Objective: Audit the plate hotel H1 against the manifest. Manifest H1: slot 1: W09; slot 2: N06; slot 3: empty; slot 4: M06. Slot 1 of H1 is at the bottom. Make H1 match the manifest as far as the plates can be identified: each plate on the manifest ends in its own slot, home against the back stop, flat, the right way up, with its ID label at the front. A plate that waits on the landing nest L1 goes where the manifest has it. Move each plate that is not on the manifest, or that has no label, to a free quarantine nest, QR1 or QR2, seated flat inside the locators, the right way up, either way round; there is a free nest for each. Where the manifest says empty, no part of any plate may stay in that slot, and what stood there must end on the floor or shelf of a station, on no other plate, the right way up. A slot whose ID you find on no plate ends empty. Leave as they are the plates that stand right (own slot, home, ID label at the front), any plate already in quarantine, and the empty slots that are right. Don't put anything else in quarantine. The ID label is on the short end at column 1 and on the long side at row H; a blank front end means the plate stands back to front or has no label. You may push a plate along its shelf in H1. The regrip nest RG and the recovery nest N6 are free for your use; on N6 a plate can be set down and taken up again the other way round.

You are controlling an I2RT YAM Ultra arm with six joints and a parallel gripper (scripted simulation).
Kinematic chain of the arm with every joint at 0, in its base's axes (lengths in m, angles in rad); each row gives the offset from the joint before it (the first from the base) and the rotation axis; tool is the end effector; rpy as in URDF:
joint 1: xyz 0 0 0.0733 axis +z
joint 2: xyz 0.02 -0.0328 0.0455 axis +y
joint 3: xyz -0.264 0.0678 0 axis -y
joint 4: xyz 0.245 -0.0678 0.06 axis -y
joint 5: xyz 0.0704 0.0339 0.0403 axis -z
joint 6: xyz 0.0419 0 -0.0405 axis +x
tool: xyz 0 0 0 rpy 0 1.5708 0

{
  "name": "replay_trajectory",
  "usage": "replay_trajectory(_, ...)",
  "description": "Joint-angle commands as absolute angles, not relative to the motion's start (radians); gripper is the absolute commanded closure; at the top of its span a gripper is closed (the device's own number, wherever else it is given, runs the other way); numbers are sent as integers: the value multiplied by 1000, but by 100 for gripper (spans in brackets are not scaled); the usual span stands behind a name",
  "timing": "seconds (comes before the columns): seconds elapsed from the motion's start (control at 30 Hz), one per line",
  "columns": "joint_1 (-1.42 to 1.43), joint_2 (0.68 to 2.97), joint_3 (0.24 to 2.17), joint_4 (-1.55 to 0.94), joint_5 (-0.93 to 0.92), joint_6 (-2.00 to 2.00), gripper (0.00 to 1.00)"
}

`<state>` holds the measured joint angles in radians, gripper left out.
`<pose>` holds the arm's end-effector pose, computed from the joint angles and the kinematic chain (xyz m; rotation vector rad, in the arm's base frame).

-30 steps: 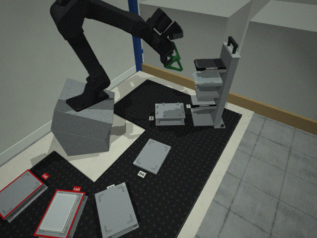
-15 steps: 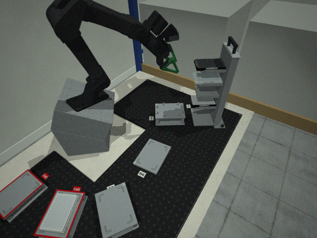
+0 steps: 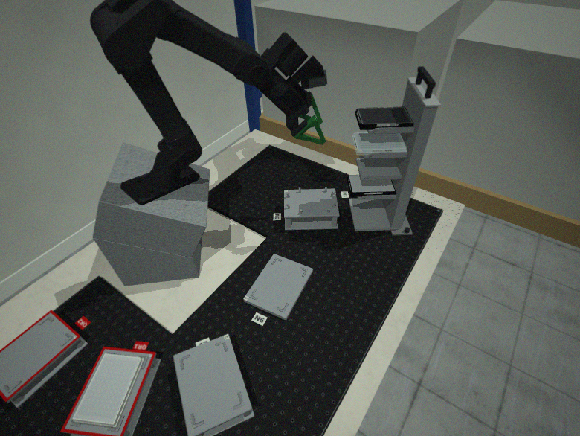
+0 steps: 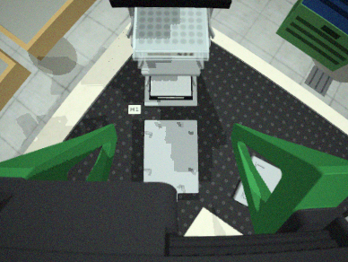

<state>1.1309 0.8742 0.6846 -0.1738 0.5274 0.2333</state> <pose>0.1042 0.1744 0.2960 -0.4984 1.8386 0.4217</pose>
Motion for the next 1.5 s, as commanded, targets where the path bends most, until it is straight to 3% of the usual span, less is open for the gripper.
replay_trajectory(0.0, 1121, 887, 661, -122, 515, 225, 0)
replay_trajectory(0.77, 1082, 963, 570, 51, 478, 210, 0)
replay_trajectory(1.47, 1012, 1073, 696, 91, 412, 184, 0)
